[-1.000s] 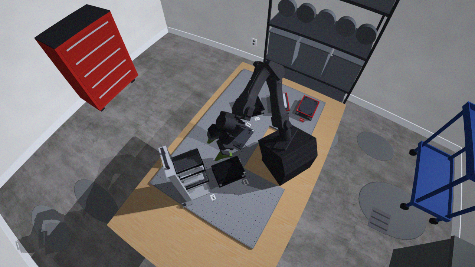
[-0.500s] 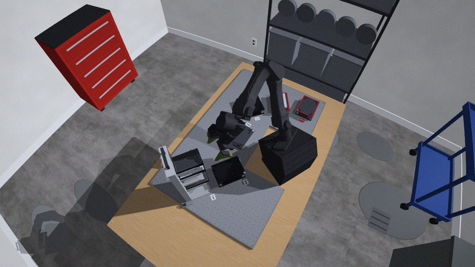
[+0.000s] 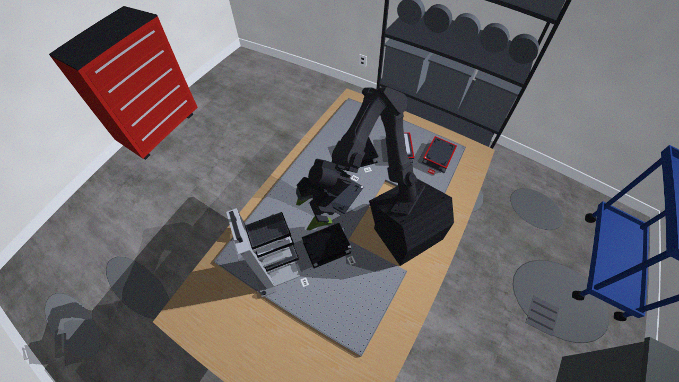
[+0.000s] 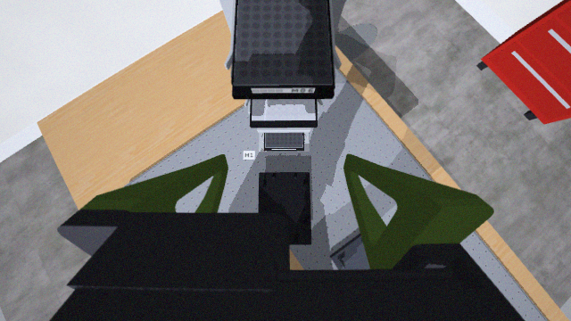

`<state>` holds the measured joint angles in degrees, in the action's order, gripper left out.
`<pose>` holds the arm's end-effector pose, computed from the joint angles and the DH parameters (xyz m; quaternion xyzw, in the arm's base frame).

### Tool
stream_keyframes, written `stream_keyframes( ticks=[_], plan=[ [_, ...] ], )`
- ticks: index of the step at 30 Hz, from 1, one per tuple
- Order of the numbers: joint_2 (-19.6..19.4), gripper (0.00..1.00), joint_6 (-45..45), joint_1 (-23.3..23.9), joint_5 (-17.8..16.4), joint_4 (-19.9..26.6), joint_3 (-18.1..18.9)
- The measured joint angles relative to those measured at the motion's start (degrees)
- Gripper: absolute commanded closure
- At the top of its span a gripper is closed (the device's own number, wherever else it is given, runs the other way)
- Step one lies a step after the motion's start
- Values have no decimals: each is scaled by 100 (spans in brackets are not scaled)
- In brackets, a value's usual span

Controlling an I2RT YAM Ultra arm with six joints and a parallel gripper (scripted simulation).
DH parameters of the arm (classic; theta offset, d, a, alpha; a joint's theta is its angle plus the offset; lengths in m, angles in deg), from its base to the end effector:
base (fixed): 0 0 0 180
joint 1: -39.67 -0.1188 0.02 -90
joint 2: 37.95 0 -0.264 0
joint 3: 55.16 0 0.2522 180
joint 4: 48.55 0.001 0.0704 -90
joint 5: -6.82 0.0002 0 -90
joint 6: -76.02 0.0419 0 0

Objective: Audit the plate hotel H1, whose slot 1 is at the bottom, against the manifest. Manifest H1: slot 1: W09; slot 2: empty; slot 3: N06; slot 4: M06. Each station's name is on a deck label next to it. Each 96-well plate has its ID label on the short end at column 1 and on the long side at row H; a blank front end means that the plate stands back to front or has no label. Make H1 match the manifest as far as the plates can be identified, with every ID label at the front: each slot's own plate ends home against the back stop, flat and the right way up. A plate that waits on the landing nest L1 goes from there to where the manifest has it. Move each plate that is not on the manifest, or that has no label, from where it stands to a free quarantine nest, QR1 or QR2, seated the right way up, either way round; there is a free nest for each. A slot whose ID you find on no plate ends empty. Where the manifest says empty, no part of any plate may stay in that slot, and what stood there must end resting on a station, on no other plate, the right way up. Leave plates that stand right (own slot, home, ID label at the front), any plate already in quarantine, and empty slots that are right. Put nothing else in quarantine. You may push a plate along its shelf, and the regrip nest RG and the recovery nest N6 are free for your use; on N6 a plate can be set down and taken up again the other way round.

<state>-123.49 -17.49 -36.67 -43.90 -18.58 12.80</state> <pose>0.0978 0.2944 0.2298 -0.4701 0.7514 -0.0497 0.4604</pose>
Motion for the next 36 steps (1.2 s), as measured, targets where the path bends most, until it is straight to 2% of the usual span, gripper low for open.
stream_keyframes(
  ticks=[28,36],
  plan=[
    [2,0,4,0,-11,-4,-7],
    [245,0,83,-105,20,39,-258]
  ],
)
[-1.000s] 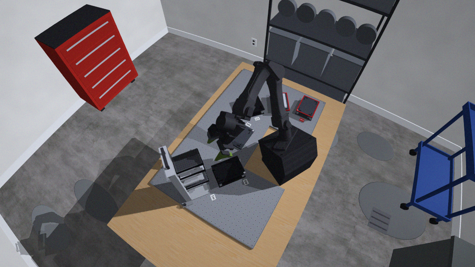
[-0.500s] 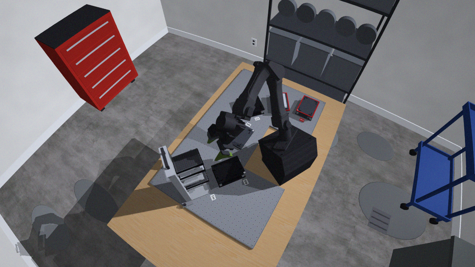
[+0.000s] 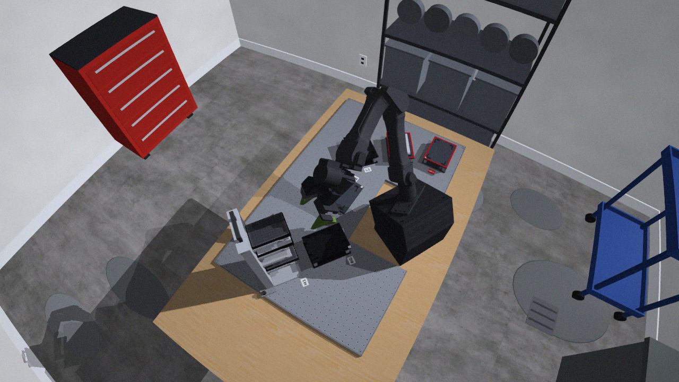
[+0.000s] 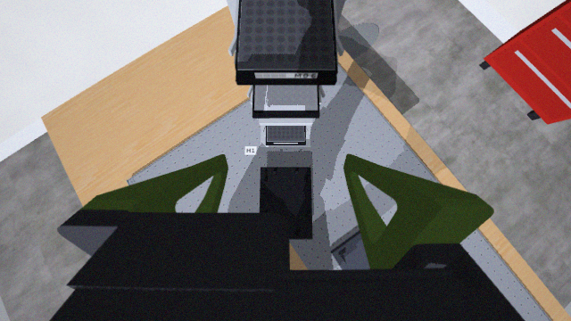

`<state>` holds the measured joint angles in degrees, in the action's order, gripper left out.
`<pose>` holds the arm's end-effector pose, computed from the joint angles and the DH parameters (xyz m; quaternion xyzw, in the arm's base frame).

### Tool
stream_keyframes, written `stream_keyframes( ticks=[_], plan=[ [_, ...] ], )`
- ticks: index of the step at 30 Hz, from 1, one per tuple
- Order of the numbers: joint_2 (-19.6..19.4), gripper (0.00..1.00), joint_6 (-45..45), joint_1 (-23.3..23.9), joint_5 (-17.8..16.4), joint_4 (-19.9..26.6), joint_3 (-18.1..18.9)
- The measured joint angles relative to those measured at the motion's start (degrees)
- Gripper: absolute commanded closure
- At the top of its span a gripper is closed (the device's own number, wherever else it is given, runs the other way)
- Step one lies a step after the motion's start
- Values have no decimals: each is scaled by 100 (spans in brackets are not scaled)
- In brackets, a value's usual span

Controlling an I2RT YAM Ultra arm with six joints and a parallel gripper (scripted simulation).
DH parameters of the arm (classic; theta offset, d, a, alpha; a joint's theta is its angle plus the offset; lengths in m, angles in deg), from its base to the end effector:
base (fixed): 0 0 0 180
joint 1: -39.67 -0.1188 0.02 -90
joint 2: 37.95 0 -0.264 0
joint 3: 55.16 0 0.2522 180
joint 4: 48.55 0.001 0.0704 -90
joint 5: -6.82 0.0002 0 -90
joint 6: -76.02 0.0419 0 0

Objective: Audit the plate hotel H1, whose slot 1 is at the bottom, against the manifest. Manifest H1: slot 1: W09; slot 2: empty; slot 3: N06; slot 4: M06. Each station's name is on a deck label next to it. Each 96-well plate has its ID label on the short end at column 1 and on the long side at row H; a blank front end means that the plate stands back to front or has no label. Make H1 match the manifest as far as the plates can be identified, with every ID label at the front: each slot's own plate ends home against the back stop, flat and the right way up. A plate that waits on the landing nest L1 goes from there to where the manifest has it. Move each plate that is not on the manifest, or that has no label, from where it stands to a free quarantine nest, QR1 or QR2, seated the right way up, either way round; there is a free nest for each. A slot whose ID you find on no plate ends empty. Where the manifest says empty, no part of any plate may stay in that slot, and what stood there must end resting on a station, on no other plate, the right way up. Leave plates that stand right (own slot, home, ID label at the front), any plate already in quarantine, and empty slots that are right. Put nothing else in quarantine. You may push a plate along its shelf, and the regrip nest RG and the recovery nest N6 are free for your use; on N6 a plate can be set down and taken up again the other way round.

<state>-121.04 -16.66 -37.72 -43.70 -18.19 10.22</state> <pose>0.0899 0.2842 0.2276 -0.4728 0.7507 -0.0464 0.4591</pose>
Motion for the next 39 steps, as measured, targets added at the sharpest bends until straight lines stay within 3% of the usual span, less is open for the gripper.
stream_keyframes(
  ticks=[12,39],
  plan=[
    [267,0,105,-111,70,44,-271],
    [245,0,-256,332,-155,-1027,-1093]
  ],
)
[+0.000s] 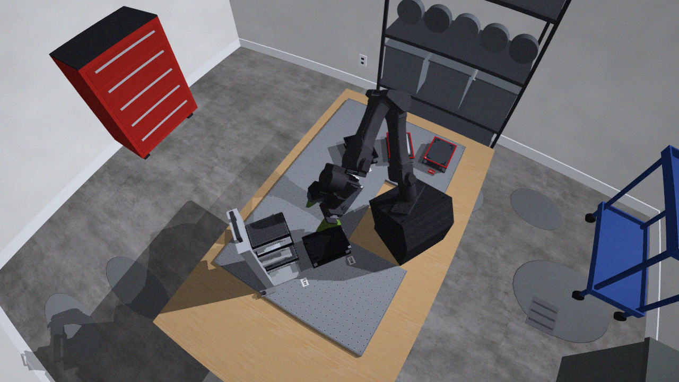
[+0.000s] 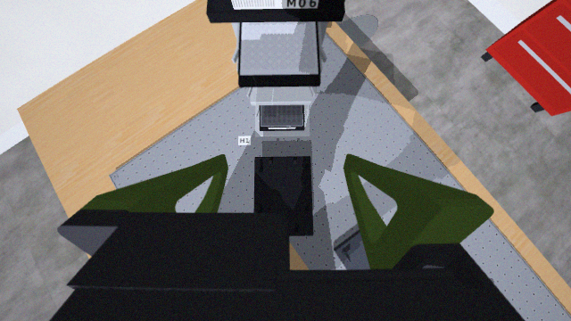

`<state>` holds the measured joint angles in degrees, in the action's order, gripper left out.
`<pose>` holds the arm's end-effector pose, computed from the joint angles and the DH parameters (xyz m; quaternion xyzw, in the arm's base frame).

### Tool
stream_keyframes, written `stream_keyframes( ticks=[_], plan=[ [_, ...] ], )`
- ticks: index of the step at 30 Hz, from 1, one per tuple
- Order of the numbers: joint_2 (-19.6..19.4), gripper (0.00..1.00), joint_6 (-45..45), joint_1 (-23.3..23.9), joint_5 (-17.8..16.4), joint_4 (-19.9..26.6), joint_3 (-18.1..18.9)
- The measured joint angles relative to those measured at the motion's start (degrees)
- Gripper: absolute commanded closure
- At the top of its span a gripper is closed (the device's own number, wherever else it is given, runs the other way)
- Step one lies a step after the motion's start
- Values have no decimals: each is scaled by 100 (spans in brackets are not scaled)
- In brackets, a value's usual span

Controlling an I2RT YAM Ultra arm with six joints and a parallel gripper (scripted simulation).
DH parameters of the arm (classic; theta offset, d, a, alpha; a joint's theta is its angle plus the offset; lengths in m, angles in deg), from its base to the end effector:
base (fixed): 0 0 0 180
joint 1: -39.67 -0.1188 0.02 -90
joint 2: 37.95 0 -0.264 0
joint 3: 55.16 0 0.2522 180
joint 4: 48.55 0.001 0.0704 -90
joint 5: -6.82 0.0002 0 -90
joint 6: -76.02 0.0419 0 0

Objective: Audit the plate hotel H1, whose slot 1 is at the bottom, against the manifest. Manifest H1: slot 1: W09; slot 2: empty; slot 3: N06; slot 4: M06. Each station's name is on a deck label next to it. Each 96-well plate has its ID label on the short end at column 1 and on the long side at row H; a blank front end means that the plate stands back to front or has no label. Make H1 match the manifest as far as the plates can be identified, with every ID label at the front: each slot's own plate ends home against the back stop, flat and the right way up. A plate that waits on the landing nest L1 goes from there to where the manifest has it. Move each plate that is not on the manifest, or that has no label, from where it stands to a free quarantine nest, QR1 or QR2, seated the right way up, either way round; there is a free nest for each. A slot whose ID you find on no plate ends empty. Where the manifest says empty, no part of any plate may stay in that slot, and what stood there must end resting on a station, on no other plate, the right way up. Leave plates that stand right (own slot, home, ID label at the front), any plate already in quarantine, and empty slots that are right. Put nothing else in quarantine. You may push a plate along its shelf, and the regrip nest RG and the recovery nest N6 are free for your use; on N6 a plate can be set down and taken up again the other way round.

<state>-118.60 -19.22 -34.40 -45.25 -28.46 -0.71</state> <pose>0.0992 0.2574 0.1930 -0.4670 0.7530 -0.0499 0.4609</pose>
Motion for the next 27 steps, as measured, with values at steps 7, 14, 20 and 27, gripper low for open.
stream_keyframes(
  ticks=[7,14,20,27],
  plan=[
    [-101,0,-92,85,-74,-286,-151],
    [-195,0,-201,225,-157,-623,-352],
    [-321,0,-280,280,-212,-817,-365],
    [-555,0,-358,376,-273,-944,-162]
  ],
)
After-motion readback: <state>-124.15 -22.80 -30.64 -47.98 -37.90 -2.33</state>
